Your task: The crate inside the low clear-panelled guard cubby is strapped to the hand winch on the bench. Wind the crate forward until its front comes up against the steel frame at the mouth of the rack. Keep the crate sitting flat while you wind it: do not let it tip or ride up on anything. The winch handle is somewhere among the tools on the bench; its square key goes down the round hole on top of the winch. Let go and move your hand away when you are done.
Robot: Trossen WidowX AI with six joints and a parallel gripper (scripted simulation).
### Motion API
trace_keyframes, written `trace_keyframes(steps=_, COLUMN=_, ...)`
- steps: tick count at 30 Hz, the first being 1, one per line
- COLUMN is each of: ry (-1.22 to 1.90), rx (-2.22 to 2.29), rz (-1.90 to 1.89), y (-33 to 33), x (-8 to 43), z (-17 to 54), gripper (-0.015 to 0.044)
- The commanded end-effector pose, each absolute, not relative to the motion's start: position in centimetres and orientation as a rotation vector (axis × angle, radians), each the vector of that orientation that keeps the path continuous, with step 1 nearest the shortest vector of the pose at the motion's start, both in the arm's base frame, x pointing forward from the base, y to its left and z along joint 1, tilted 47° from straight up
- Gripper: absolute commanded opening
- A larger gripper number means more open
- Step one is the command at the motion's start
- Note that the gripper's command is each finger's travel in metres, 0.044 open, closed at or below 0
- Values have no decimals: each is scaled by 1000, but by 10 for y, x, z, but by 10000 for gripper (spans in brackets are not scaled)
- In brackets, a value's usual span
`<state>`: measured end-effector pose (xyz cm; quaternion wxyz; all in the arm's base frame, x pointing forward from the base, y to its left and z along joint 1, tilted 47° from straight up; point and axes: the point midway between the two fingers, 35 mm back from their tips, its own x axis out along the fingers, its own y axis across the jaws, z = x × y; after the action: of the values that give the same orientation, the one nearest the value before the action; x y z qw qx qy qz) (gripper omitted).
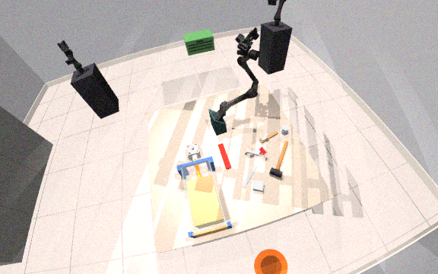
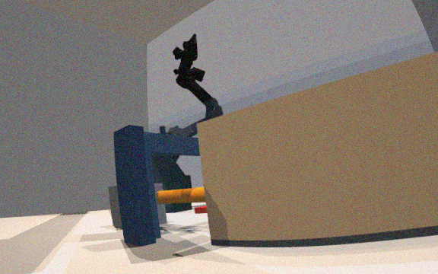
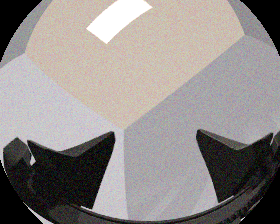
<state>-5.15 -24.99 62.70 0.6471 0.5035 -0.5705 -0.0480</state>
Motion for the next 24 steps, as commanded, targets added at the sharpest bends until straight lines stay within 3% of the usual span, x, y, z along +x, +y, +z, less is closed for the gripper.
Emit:
trace_keyframes(steps=1, ry=-1297, rx=1146, rz=-111, y=-251, x=-51, z=627, gripper=426)
trace_keyframes(steps=12, ry=-1143, rx=1198, rz=-277, y=-324, x=3, z=583, gripper=440)
trace_keyframes(steps=24, ry=-665, rx=1187, rz=-479, y=-379, x=137, z=483, gripper=440)
